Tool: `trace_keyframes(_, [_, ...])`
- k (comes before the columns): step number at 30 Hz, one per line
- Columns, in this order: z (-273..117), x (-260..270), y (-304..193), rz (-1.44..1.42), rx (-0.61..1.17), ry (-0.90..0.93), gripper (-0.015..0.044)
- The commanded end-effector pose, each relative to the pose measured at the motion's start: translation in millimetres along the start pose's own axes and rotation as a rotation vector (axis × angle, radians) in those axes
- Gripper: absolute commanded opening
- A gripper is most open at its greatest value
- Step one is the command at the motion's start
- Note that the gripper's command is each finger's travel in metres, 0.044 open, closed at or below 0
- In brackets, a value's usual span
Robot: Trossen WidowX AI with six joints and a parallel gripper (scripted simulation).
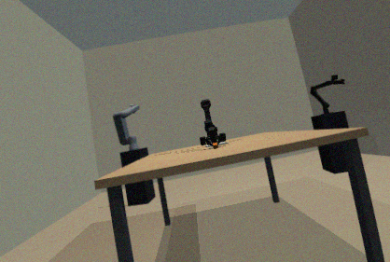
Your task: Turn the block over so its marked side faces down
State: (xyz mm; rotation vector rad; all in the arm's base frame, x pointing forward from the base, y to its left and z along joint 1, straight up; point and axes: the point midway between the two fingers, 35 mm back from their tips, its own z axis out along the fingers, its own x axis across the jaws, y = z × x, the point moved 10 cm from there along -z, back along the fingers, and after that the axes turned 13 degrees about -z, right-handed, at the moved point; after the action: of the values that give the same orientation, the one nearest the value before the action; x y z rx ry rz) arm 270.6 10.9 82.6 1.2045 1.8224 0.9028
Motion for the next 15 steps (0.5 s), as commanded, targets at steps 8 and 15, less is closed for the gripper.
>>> trace_keyframes(8, [0.2,0.2,-0.6,0.004,0.000,0.003,0.0440])
trace_keyframes(15, [0.2,0.2,-0.6,0.004,0.000,0.003,0.0440])
